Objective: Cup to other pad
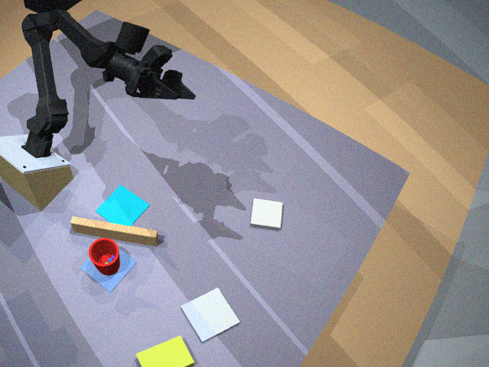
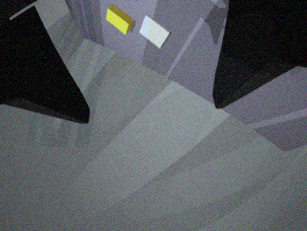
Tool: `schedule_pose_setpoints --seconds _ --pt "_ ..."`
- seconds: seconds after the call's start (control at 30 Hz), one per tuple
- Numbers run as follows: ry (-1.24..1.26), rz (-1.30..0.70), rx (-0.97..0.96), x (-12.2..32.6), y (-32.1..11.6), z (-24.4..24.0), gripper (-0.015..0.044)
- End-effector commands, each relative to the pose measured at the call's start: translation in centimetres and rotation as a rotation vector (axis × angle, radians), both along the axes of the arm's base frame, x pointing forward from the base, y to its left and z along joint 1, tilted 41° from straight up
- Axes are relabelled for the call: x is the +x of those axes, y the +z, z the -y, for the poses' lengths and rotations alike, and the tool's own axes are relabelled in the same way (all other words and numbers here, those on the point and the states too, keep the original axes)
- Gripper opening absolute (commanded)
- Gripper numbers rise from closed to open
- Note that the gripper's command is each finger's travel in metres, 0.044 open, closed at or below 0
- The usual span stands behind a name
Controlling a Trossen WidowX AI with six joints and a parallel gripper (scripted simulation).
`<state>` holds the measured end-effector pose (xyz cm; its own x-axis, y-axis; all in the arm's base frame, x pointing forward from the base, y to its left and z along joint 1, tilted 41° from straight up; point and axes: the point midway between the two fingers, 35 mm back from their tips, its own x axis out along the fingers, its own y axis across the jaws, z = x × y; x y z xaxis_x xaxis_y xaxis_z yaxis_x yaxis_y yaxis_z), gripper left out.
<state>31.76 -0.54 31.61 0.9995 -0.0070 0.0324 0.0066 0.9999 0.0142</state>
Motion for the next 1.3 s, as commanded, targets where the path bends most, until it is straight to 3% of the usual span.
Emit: schedule_pose_setpoints --seconds 0.0,0.3,0.63,0.97,1.07,1.27 --pt "0.000 -0.011 0.005 0.2 -0.2 0.1 0.0374" --pt "-0.058 -0.572 0.363 5.3 -11.9 3.6 0.0148" --pt "-0.317 -1.174 0.984 4.0 -25.1 7.6 0.0148" --pt "-0.695 -1.627 1.666 -0.6 -33.6 9.5 0.0148" --pt "-0.753 -1.677 1.761 -1.2 -34.8 10.0 0.0148" --pt "-0.757 -1.680 1.767 -1.2 -34.9 10.0 0.0148"
